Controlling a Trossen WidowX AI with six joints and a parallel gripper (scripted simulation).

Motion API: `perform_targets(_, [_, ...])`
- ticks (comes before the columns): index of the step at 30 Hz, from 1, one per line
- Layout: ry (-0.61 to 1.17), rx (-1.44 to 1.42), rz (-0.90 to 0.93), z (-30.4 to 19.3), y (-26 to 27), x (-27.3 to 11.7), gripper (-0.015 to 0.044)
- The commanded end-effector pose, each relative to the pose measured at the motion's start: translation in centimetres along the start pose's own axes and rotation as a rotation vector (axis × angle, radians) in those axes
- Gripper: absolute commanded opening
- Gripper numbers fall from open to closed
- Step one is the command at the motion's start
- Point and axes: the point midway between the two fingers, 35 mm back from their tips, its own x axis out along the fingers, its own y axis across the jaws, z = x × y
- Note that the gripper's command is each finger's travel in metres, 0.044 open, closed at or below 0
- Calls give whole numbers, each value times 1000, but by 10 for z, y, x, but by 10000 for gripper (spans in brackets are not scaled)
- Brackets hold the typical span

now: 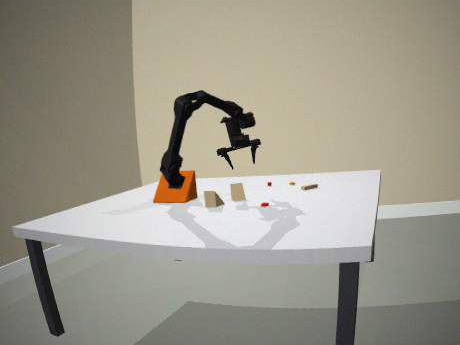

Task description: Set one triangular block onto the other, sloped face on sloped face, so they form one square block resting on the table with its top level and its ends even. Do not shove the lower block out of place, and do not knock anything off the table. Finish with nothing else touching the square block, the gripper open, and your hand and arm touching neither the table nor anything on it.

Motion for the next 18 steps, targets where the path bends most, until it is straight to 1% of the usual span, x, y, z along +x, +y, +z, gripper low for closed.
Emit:
perform_targets(1, [-287, -80, -121, 54, -38, 13, 440])
perform_targets(4, [-363, -112, -145, 69, -46, 13, 440])
perform_targets(13, [-363, -112, -144, 69, -46, 14, 440])
perform_targets(18, [-358, -113, -142, 71, -45, 20, 440])
